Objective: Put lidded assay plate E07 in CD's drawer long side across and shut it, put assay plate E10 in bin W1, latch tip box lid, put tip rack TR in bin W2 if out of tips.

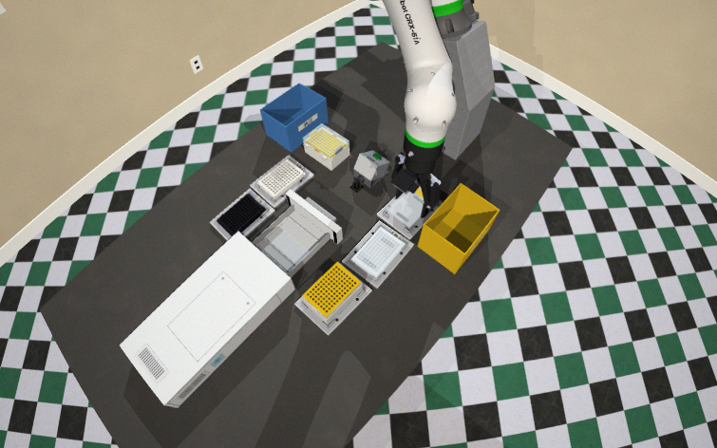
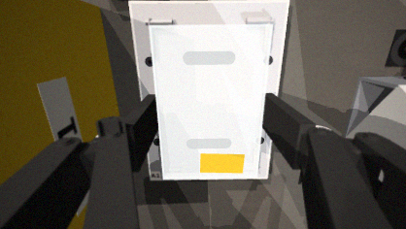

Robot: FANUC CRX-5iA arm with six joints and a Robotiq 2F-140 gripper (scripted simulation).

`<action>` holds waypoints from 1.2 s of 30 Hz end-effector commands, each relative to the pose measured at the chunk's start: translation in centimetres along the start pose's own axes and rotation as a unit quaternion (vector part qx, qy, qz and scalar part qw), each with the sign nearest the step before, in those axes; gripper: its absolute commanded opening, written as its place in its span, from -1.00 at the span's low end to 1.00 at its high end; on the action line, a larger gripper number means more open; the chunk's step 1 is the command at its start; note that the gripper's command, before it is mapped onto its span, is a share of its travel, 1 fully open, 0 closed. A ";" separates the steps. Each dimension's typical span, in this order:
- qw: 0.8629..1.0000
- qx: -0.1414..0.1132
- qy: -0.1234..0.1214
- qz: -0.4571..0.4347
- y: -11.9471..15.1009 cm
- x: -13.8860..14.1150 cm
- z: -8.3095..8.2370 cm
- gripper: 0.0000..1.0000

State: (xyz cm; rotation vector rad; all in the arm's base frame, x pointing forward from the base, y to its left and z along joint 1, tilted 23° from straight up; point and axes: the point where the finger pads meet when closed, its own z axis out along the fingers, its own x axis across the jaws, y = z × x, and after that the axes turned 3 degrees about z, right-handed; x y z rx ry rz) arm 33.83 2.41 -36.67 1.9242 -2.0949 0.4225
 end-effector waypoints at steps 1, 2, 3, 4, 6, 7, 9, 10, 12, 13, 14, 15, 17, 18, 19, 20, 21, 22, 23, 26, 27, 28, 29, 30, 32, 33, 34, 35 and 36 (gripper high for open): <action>1.000 0.000 0.000 0.000 0.0 0.0 -0.6 -0.80; 1.000 0.000 0.000 0.000 0.0 0.0 -0.7 -0.80; 1.000 0.000 0.000 0.000 0.0 0.0 -0.9 -0.80; 1.000 0.000 0.000 0.000 0.0 0.0 -1.0 -0.80; 1.000 0.000 0.000 0.000 0.0 0.0 -1.1 -0.80; 1.000 0.000 0.000 0.000 0.0 0.0 -1.1 -0.80; 1.000 0.000 0.000 0.000 0.0 0.0 -1.4 -0.80; 1.000 0.000 0.000 0.000 0.0 0.0 -1.5 -0.80; 1.000 0.000 0.000 0.000 0.0 0.0 -1.8 -0.80; 1.000 0.000 0.000 0.000 0.0 0.0 -1.9 -0.80; 1.000 0.000 0.000 0.000 0.0 0.0 -2.1 -0.80; 1.000 0.000 0.000 0.000 0.0 0.0 -2.2 -0.80; 1.000 0.000 0.000 0.000 0.0 0.0 -2.5 -0.80; 1.000 0.000 0.000 0.000 0.0 0.0 -2.6 -0.80; 1.000 0.000 0.000 0.000 0.0 0.0 -2.7 -0.80; 1.000 0.000 0.000 0.000 0.0 0.0 -2.9 -0.80; 1.000 0.000 0.000 0.000 0.0 0.0 -3.0 -0.80; 1.000 0.000 0.000 0.000 0.0 0.0 -3.1 -0.80; 1.000 0.000 0.000 0.000 0.0 0.0 -3.1 -0.80; 1.000 0.000 0.000 0.000 0.0 0.0 -3.4 -0.80; 1.000 0.000 0.000 0.000 0.0 0.0 -3.5 -0.80; 1.000 0.000 0.000 0.000 0.0 0.0 -3.7 -0.80; 1.000 0.000 0.000 0.000 0.0 0.0 -3.8 -0.80; 1.000 0.000 0.000 0.000 0.0 0.0 -3.9 -0.80; 1.000 0.000 0.000 0.000 0.0 0.0 -4.2 -0.80; 1.000 0.000 0.000 0.000 0.0 0.0 -4.3 -0.80; 1.000 0.000 0.000 0.000 0.0 0.0 -4.5 -0.80; 1.000 0.000 0.000 0.000 0.0 0.0 -4.6 -0.80; 1.000 0.000 0.000 0.000 0.0 0.0 -4.7 -0.80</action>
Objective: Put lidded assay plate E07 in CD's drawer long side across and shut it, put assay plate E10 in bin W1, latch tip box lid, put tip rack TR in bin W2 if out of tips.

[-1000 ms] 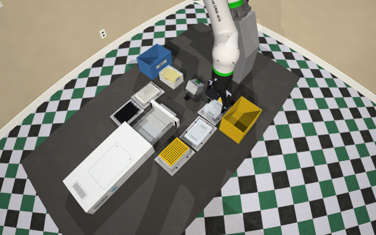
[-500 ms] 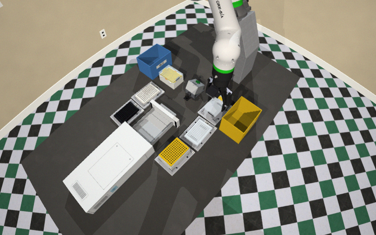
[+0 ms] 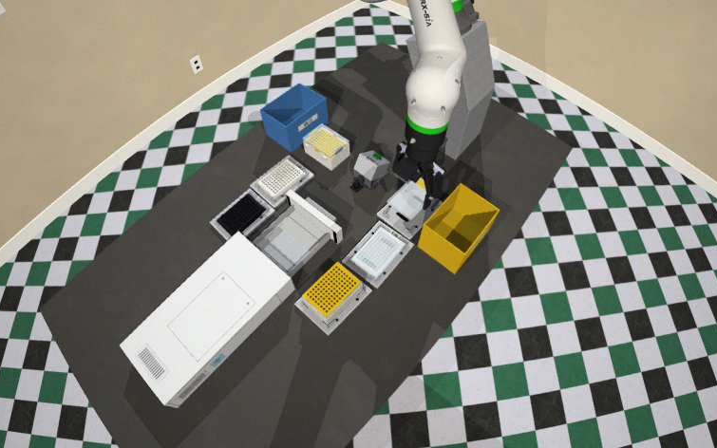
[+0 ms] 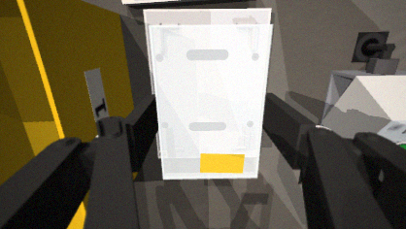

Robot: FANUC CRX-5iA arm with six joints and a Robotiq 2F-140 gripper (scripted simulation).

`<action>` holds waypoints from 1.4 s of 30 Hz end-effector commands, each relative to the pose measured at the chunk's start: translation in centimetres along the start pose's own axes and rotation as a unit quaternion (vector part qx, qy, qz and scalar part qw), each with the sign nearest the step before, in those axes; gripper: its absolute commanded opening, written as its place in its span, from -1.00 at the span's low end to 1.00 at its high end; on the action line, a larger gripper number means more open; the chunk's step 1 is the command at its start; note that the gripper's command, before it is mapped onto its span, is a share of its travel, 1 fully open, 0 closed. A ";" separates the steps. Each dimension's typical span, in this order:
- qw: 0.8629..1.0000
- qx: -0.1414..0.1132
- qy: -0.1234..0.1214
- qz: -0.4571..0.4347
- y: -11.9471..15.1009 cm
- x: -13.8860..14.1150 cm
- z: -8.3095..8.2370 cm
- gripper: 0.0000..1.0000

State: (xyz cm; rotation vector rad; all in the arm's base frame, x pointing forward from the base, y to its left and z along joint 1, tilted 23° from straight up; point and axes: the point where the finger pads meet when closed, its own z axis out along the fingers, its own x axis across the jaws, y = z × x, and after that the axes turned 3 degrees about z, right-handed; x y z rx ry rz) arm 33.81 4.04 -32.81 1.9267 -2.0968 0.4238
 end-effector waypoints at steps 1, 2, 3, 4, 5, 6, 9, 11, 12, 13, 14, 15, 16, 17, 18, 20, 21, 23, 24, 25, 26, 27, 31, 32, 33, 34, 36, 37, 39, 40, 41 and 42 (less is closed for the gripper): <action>1.000 -0.001 0.001 0.000 -0.1 0.0 -0.7 -0.80; 1.000 -0.001 0.001 0.000 -0.1 0.0 -0.8 -0.80; 1.000 -0.001 0.001 0.000 -0.1 0.0 -0.9 -0.80; 1.000 -0.001 0.001 0.000 -0.1 0.0 -0.9 -0.80; 1.000 -0.001 0.001 0.000 -0.1 0.0 -0.9 -0.80; 1.000 -0.001 0.001 0.000 -0.1 0.0 -1.1 -0.80; 1.000 -0.001 0.001 0.000 -0.1 0.0 -1.5 -0.80; 1.000 -0.001 0.001 0.000 -0.1 0.0 -1.7 -0.80; 1.000 -0.001 0.001 0.000 -0.1 0.0 -1.9 -0.80; 1.000 -0.001 0.001 0.000 -0.1 0.0 -2.0 -0.80; 1.000 -0.001 0.001 0.000 -0.1 0.0 -2.1 -0.80; 1.000 -0.001 0.001 0.000 -0.1 0.0 -2.3 -0.80; 1.000 -0.001 0.001 0.000 -0.1 0.0 -2.4 -0.80; 1.000 -0.001 0.001 0.000 -0.1 0.0 -2.5 -0.80; 1.000 -0.001 0.001 0.000 -0.1 0.0 -2.7 -0.80; 1.000 -0.001 0.001 0.000 -0.1 0.0 -2.9 -0.80; 1.000 -0.001 0.001 0.000 -0.1 0.0 -2.9 -0.80; 1.000 -0.001 0.001 0.000 -0.1 0.0 -3.1 -0.80; 1.000 -0.001 0.001 0.000 -0.1 0.0 -3.2 -0.80; 1.000 -0.001 0.001 0.000 -0.1 -0.1 -3.3 -0.80; 1.000 -0.001 0.001 0.000 -0.1 -0.1 -3.5 -0.80; 1.000 -0.001 0.001 0.000 -0.1 -0.1 -3.6 -0.80; 1.000 -0.001 0.001 0.000 -0.1 -0.1 -4.1 -0.80; 1.000 -0.001 0.001 0.000 -0.1 -0.1 -4.3 -0.80; 1.000 -0.001 0.001 0.000 -0.1 -0.1 -4.4 -0.80; 1.000 -0.001 0.001 0.000 -0.1 -0.1 -4.5 -0.80; 1.000 -0.001 0.001 0.000 -0.1 -0.1 -4.8 -0.80; 1.000 -0.001 0.001 0.000 -0.1 -0.1 -4.9 -0.80; 1.000 -0.001 0.001 0.000 -0.1 -0.1 -4.9 -0.80; 1.000 -0.001 0.001 0.000 -0.1 -0.1 -5.1 -0.80; 1.000 -0.001 0.001 0.000 -0.1 -0.1 -5.2 -0.80; 1.000 -0.001 0.001 0.000 -0.1 -0.1 -5.3 -0.80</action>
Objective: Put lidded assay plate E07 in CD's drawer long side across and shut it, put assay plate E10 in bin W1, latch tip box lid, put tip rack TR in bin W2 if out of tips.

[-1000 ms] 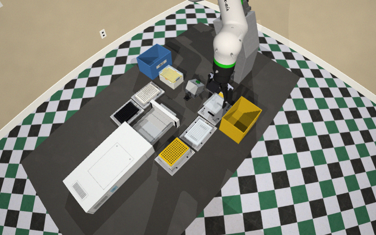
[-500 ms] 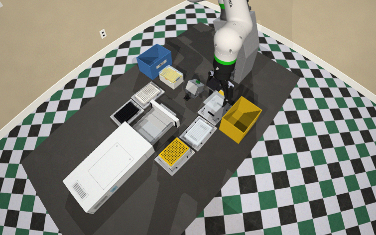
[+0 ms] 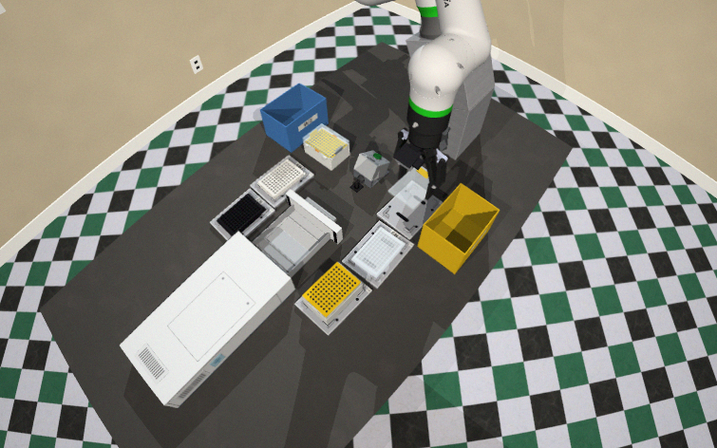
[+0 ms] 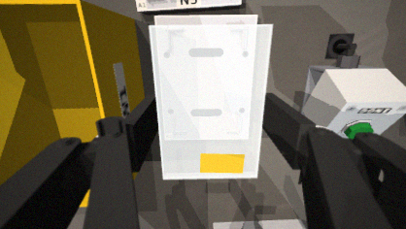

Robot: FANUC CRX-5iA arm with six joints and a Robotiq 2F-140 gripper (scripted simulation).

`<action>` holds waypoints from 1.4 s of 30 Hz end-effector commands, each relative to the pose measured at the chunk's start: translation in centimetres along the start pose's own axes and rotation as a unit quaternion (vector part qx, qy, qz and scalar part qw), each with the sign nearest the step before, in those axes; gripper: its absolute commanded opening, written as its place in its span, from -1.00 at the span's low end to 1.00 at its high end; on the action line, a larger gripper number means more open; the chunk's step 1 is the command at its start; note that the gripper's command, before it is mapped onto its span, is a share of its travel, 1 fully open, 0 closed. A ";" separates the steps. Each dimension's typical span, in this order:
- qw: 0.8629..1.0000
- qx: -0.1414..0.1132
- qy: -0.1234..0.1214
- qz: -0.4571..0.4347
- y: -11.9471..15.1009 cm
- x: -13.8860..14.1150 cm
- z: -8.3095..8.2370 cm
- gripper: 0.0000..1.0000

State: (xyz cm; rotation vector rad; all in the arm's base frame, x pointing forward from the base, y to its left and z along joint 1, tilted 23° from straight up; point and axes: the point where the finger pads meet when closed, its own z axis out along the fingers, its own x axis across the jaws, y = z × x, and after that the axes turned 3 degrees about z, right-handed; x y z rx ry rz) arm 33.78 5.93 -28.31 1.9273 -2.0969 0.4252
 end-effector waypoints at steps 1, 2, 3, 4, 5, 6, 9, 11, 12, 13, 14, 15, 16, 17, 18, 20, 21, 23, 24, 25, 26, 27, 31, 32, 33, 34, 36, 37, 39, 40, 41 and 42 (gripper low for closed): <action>1.000 -0.002 0.001 0.000 -0.1 0.0 -0.6 -0.80; 1.000 -0.002 0.001 0.000 -0.1 0.0 -0.7 -0.80; 1.000 -0.002 0.001 0.000 -0.1 0.0 -0.9 -0.80; 1.000 -0.002 0.001 0.000 -0.1 0.0 -1.0 -0.80; 1.000 -0.002 0.001 0.000 -0.1 0.0 -1.1 -0.80; 1.000 -0.002 0.001 0.000 -0.1 0.0 -1.3 -0.80; 1.000 -0.002 0.001 0.000 -0.1 0.0 -1.7 -0.80; 1.000 -0.002 0.001 0.000 -0.1 0.0 -1.9 -0.80; 1.000 -0.002 0.001 0.000 -0.1 0.0 -2.1 -0.80; 1.000 -0.002 0.001 0.000 -0.1 0.0 -2.1 -0.80; 1.000 -0.002 0.001 0.000 -0.1 0.0 -2.1 -0.80; 1.000 -0.002 0.001 0.000 -0.1 0.0 -2.2 -0.80; 1.000 -0.002 0.001 0.000 -0.1 0.0 -2.3 -0.80; 1.000 -0.002 0.001 0.000 -0.1 0.0 -2.3 -0.80; 1.000 -0.002 0.001 0.000 -0.1 0.0 -2.3 -0.80; 1.000 -0.002 0.001 0.000 -0.1 0.0 -2.3 -0.80; 1.000 -0.002 0.001 0.000 -0.1 0.0 -2.3 -0.80; 1.000 -0.002 0.001 0.000 -0.1 0.0 -2.3 -0.80; 1.000 -0.002 0.001 0.000 -0.1 0.0 -2.3 -0.80; 1.000 -0.002 0.001 -0.007 -0.3 0.1 -2.3 -0.80; 1.000 -0.002 0.001 -0.007 -0.5 0.3 -2.3 -0.80; 1.000 -0.002 0.001 -0.007 -0.7 0.5 -2.3 -0.80; 1.000 -0.002 0.001 -0.007 -1.1 0.8 -2.3 -0.80; 1.000 -0.002 0.001 -0.007 -1.3 1.0 -2.3 -0.80; 1.000 -0.002 0.001 -0.007 -1.5 1.2 -2.3 -0.80; 1.000 -0.002 0.001 -0.007 -1.7 1.4 -2.3 -0.80; 1.000 -0.002 0.001 -0.007 -2.1 1.7 -2.3 -0.80; 1.000 -0.002 0.001 -0.007 -2.3 1.9 -2.3 -0.80; 1.000 -0.002 0.001 -0.007 -2.7 2.3 -2.3 -0.80; 1.000 -0.002 0.001 -0.007 -2.9 2.4 -2.3 -0.80; 1.000 -0.002 0.001 -0.007 -3.1 2.6 -2.3 -0.80; 1.000 -0.002 0.001 -0.007 -3.3 2.8 -2.3 -0.80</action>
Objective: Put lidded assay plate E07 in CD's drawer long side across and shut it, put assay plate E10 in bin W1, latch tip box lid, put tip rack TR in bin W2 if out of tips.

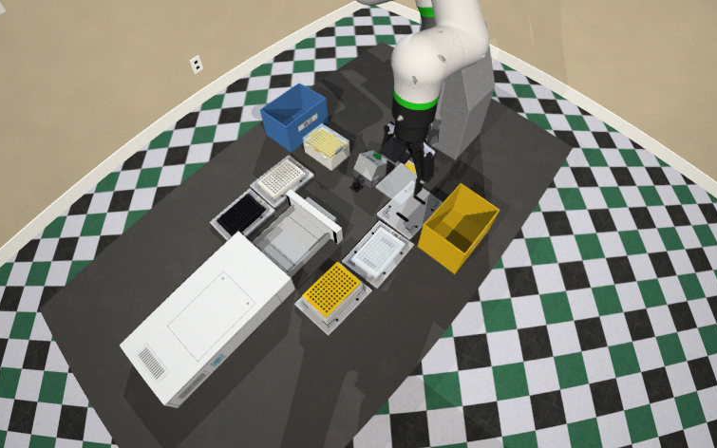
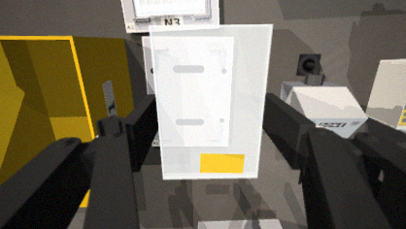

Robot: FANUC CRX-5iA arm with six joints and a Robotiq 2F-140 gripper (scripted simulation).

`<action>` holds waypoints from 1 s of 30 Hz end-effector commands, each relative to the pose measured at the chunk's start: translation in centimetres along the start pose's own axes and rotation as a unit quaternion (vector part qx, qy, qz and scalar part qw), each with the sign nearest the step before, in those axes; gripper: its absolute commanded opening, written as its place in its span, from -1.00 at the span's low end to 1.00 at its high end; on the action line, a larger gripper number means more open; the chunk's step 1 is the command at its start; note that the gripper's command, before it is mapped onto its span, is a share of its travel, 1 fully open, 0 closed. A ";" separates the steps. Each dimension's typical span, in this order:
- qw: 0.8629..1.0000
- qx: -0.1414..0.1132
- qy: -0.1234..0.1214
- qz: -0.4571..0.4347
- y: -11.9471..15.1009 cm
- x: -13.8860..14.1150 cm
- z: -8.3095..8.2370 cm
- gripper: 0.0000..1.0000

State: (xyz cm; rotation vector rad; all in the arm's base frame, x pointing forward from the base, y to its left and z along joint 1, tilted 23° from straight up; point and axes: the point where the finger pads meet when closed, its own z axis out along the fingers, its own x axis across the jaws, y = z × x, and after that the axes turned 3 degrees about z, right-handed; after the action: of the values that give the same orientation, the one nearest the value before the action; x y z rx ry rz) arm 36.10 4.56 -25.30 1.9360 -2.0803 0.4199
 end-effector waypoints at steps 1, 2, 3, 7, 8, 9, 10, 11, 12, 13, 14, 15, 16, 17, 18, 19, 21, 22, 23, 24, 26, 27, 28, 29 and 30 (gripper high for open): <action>1.000 0.000 -0.001 0.000 -0.9 0.8 0.0 -0.80; 1.000 0.000 -0.001 0.000 -1.1 0.9 0.0 -0.80; 1.000 0.000 -0.001 0.000 -1.3 1.1 0.0 -0.80; 1.000 0.000 -0.001 0.000 -1.7 1.5 0.0 -0.80; 1.000 0.000 -0.001 0.000 -1.9 1.7 0.0 -0.80; 1.000 0.000 -0.001 0.000 -2.1 1.8 0.0 -0.80; 1.000 0.000 -0.001 0.000 -2.3 2.0 0.0 -0.80; 1.000 0.000 -0.001 0.000 -2.5 2.2 0.0 -0.80; 1.000 0.000 -0.001 0.000 -2.7 2.4 0.0 -0.80; 1.000 0.000 -0.001 0.000 -2.9 2.6 0.0 -0.80; 1.000 0.000 -0.001 0.000 -3.1 2.7 0.0 -0.80; 1.000 0.000 -0.001 0.000 -3.3 2.9 0.0 -0.80; 1.000 0.000 -0.001 0.000 -3.5 3.1 0.0 -0.80; 1.000 0.000 -0.001 0.000 -3.7 3.3 0.0 -0.80; 1.000 0.000 -0.001 0.000 -3.9 3.4 0.0 -0.80; 1.000 0.000 -0.001 0.000 -4.1 3.6 0.0 -0.80; 1.000 0.000 -0.001 0.000 -4.5 4.0 0.0 -0.80; 1.000 0.000 -0.001 0.000 -4.5 4.0 0.0 -0.80; 1.000 0.000 -0.001 0.000 -4.5 4.0 0.0 -0.80; 1.000 0.000 -0.001 0.000 -4.7 4.2 0.0 -0.80; 1.000 0.000 -0.001 0.000 -5.1 4.5 0.0 -0.80; 1.000 0.000 -0.001 0.000 -5.3 4.7 0.0 -0.80; 1.000 0.000 -0.001 0.000 -5.5 4.9 0.0 -0.80; 1.000 0.000 -0.001 0.000 -5.7 5.1 0.0 -0.80; 1.000 0.000 0.000 0.000 -5.9 5.2 0.0 -0.80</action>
State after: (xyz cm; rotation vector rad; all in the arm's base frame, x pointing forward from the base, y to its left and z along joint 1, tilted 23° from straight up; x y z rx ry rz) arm 40.92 -0.11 -23.34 1.9364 -2.0804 0.4203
